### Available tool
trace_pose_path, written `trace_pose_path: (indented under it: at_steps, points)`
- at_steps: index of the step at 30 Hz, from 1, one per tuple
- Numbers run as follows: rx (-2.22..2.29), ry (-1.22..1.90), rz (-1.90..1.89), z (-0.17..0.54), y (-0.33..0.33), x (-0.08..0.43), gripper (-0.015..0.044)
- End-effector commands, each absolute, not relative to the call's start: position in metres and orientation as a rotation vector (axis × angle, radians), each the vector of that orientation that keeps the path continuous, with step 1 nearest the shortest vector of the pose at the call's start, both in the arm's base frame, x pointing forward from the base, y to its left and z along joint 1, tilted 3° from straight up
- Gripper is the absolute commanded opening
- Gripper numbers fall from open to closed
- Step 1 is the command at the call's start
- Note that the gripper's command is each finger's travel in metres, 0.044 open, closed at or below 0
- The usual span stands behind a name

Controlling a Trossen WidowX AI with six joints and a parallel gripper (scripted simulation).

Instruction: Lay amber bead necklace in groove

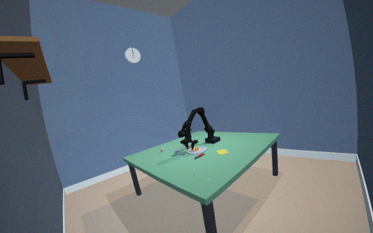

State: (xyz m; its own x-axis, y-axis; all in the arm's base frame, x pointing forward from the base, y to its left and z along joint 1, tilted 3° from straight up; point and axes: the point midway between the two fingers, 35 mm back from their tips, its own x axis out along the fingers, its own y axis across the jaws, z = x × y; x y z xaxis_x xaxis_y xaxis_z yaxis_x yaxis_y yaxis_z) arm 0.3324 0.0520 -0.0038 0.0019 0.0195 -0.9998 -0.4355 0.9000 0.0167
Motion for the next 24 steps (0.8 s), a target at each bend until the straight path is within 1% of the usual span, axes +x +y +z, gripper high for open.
trace_pose_path:
  at_steps: [1,4,24]
  points:
    - [-0.336,1.545,0.376,-0.0037,0.0535,0.3305,0.0368]
    - [-0.339,1.542,0.37,-0.0015,0.0521,0.3313,0.044]
    - [-0.339,1.552,0.381,0.0031,0.052,0.3313,0.044]
